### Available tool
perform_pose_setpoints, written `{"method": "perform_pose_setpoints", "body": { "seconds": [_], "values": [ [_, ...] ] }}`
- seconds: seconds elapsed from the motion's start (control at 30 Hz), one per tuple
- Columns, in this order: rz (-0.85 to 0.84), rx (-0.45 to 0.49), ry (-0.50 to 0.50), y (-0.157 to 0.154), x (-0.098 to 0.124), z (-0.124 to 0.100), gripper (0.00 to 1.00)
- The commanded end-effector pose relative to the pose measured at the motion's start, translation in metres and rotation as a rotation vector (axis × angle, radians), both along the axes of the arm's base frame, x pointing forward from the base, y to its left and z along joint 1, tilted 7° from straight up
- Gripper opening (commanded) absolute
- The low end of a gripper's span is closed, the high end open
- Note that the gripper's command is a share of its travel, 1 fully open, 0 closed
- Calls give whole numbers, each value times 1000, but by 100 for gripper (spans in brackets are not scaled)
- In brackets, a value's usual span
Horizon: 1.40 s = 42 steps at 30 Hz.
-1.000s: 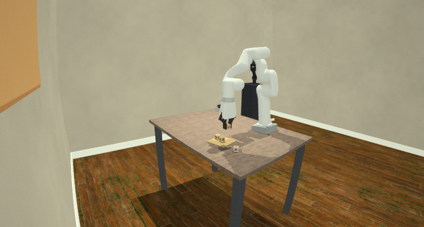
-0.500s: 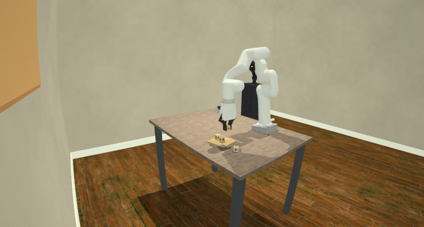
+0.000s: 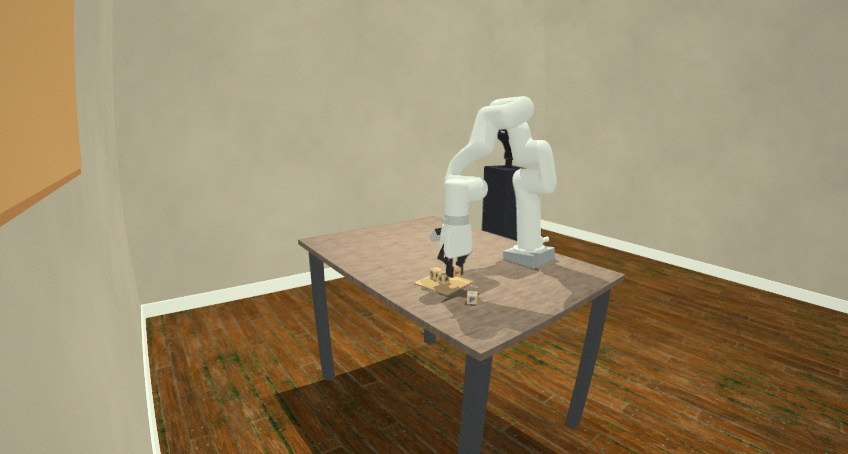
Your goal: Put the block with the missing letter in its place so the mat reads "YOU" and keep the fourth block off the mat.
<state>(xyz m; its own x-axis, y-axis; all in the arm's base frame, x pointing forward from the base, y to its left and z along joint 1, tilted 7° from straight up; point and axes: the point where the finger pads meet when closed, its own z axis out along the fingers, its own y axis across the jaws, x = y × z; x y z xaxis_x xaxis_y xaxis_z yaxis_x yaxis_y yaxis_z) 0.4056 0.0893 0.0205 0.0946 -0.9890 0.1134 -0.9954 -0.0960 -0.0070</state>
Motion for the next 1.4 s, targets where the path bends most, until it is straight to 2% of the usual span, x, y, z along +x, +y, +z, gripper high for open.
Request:
{"method": "perform_pose_setpoints", "body": {
  "seconds": [0.0,0.23,1.37],
  "values": [
    [0,0,-5,-2,4,-22,27],
    [0,0,-5,-3,4,-32,27],
    [0,0,-5,-3,4,-32,27]
  ]
}}
